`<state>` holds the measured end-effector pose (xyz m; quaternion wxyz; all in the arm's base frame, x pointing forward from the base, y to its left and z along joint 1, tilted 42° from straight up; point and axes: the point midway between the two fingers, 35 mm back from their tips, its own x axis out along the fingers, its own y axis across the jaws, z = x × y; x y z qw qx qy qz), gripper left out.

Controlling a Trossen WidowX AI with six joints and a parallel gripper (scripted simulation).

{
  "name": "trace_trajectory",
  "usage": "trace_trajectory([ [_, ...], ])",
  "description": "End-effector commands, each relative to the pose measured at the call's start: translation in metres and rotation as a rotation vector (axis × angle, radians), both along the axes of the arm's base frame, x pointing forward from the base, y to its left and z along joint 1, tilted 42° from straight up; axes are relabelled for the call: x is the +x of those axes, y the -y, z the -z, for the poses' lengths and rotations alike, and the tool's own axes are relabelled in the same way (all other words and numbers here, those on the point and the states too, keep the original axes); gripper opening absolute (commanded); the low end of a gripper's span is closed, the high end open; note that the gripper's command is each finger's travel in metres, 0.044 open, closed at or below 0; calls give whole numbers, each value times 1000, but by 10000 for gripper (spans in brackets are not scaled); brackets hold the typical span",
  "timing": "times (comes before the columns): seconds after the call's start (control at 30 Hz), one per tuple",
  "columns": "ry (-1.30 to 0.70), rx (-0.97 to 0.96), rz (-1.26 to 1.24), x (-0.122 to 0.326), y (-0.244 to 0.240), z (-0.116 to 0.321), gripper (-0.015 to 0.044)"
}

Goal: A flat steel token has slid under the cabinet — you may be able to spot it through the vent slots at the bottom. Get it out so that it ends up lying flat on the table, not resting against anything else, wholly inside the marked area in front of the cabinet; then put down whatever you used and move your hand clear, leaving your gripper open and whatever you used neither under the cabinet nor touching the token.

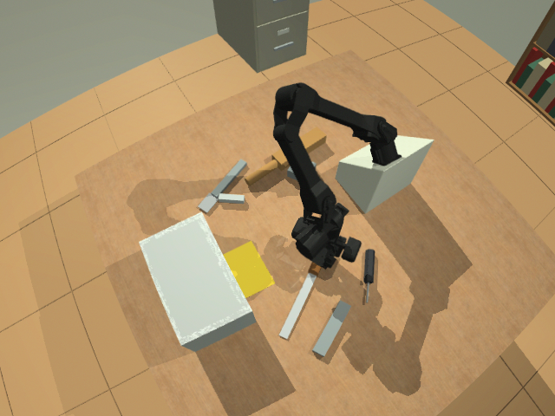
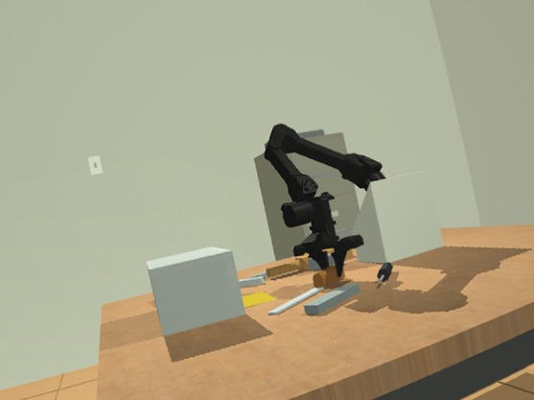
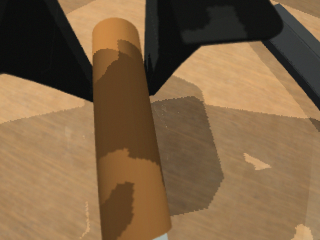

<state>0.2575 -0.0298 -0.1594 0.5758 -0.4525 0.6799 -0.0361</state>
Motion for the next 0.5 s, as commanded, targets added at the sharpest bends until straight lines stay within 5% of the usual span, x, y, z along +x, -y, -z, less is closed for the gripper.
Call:
trace_trajectory([
  [0.0, 5, -2, -3, 3, 4, -5, 0],
  [0.47, 4, -3, -3, 8, 17, -17, 0],
])
